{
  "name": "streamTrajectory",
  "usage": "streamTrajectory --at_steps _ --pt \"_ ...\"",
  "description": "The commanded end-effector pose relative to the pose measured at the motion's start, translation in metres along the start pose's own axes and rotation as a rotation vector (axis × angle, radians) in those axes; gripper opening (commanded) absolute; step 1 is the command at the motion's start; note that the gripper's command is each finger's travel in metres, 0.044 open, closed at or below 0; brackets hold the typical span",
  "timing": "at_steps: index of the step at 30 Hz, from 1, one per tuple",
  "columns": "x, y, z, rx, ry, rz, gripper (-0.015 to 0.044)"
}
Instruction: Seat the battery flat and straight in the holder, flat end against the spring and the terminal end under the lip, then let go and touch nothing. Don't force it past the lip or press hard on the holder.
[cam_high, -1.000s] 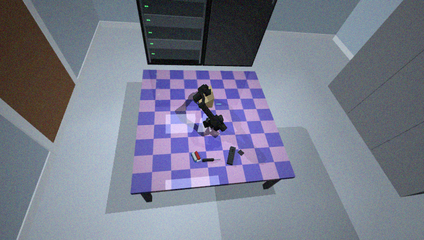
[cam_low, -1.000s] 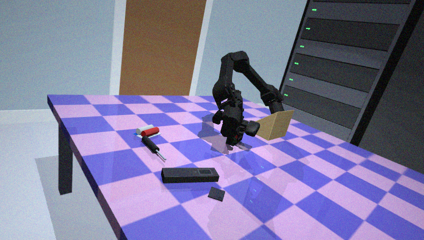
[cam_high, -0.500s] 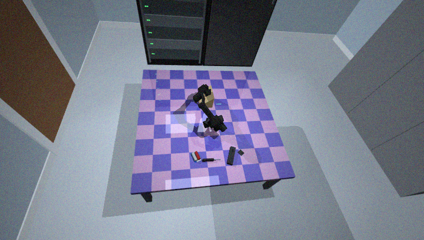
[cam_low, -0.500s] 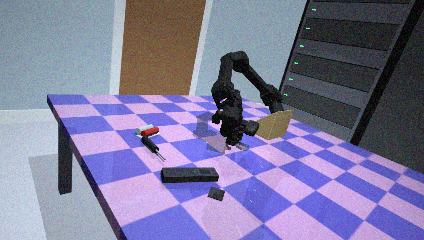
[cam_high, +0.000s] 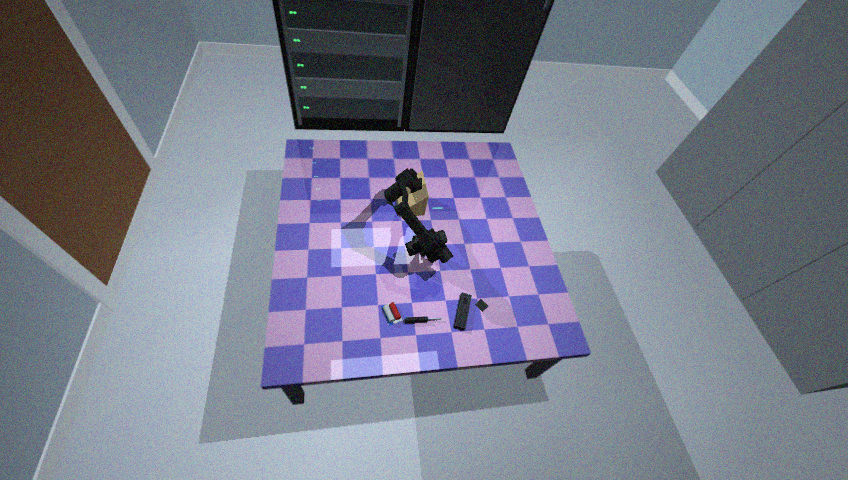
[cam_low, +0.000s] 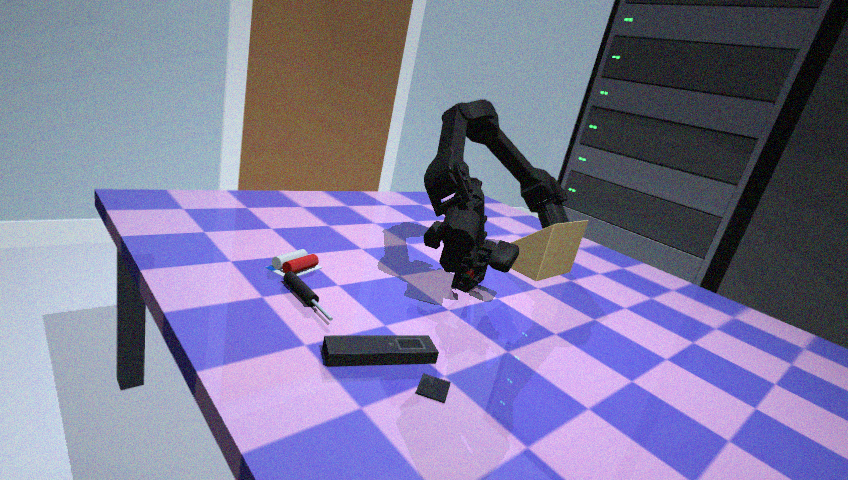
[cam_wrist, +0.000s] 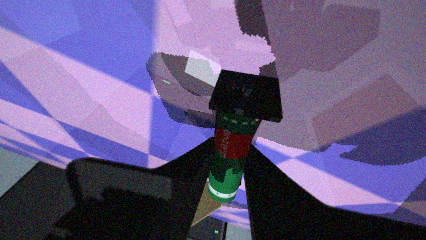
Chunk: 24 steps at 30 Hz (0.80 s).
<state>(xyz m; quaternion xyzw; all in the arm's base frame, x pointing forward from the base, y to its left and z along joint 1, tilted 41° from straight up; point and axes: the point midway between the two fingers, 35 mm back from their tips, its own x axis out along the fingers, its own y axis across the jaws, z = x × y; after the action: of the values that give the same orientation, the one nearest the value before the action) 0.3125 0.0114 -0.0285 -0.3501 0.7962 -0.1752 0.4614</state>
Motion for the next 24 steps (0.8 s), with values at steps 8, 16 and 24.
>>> streamTrajectory --at_steps 8,16,24 --pt "0.0012 0.0001 0.0046 0.000 -0.070 0.009 0.0079" --pt "0.0029 0.0005 0.0044 -0.004 -0.105 0.015 0.0079" --pt "0.0044 0.0008 0.0041 -0.007 -0.141 0.022 0.0079"
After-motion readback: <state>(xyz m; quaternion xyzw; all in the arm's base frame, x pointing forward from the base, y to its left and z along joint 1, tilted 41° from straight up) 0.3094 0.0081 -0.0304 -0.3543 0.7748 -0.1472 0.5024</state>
